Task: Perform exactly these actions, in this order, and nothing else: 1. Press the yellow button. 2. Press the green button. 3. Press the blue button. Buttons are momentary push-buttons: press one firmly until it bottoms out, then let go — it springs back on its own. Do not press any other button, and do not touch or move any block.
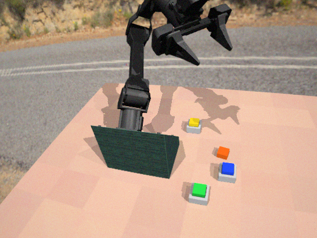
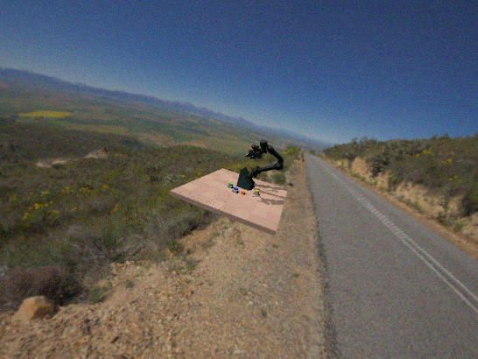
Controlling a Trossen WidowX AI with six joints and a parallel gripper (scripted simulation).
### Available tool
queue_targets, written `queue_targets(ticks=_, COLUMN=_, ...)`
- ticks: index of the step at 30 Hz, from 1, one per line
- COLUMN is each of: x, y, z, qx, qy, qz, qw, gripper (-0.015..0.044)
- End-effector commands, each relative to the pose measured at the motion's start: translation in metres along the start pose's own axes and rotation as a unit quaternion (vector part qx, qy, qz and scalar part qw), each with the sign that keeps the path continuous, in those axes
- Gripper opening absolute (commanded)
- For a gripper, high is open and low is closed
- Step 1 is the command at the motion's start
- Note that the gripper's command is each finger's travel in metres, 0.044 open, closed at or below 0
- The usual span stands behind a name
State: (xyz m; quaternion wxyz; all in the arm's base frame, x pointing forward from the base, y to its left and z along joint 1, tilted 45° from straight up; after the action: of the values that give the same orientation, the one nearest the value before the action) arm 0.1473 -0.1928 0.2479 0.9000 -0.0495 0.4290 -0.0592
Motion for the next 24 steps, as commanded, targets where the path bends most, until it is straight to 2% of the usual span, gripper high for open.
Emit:
queue_targets(ticks=1, x=0.025, y=0.055, z=0.01, qx=-0.117, qy=0.0, qz=0.148, qw=0.982, gripper=0.04)
queue_targets(ticks=6, x=0.036, y=0.118, z=0.012, qx=-0.238, qy=-0.006, qz=0.303, qw=0.923, gripper=0.04)
queue_targets(ticks=12, x=0.028, y=0.19, z=0.001, qx=-0.36, qy=-0.021, qz=0.477, qw=0.801, gripper=0.04)
queue_targets(ticks=14, x=0.026, y=0.197, z=-0.001, qx=-0.371, qy=-0.022, qz=0.495, qw=0.785, gripper=0.04)
queue_targets(ticks=23, x=0.026, y=0.197, z=-0.001, qx=-0.371, qy=-0.022, qz=0.495, qw=0.785, gripper=0.04)
queue_targets(ticks=24, x=0.028, y=0.199, z=-0.002, qx=-0.371, qy=-0.022, qz=0.495, qw=0.785, gripper=0.0374)
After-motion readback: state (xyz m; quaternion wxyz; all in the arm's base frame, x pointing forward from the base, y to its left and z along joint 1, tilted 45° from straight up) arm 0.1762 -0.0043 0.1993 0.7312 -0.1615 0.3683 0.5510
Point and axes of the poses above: the point midway between the two fingers, 35 mm back from their tips, its own x axis out along the fingers, its own z axis across the jaws, y = z × x, the point moved 7 cm from there along -x, back along the fingers, and after that the axes turned 15 degrees about x, right-handed, at the moved point
